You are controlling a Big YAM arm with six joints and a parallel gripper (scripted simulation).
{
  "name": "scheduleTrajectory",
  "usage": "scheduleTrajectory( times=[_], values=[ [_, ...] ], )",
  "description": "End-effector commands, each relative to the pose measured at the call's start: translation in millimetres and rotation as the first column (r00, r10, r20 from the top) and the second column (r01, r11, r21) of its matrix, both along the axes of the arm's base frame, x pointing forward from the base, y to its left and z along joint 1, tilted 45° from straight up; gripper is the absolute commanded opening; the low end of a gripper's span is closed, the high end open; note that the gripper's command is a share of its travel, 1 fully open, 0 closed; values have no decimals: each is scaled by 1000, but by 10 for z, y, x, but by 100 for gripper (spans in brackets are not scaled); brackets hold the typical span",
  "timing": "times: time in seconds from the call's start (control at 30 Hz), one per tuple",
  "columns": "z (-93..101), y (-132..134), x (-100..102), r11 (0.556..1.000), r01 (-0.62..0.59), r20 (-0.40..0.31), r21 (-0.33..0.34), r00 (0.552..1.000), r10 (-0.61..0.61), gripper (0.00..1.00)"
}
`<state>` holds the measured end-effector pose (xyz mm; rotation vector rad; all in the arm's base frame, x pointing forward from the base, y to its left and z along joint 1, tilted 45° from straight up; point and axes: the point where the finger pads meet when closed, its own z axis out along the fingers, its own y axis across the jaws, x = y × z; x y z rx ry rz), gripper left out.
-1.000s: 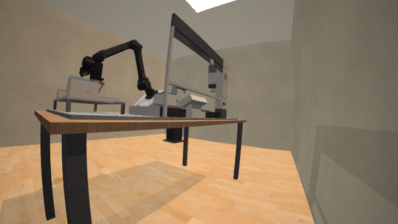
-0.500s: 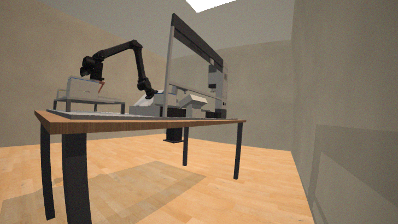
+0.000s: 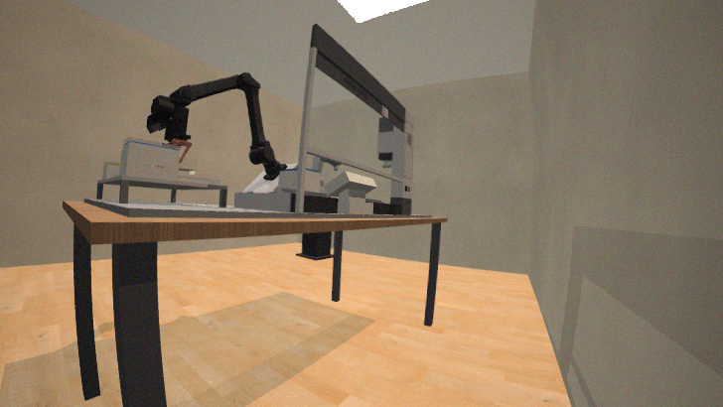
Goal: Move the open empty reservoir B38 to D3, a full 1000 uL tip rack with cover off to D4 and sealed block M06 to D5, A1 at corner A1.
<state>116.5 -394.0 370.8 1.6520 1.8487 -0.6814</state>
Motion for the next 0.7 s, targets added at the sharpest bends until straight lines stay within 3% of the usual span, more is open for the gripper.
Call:
scheduleTrajectory(
  times=[0.0, 0.67],
  values=[
    [534, 97, 27, 996, 0, 41, -91, 999, 4, 0],
    [742, 328, -7, 996, 0, 44, -91, 999, 5, 0]
  ],
)
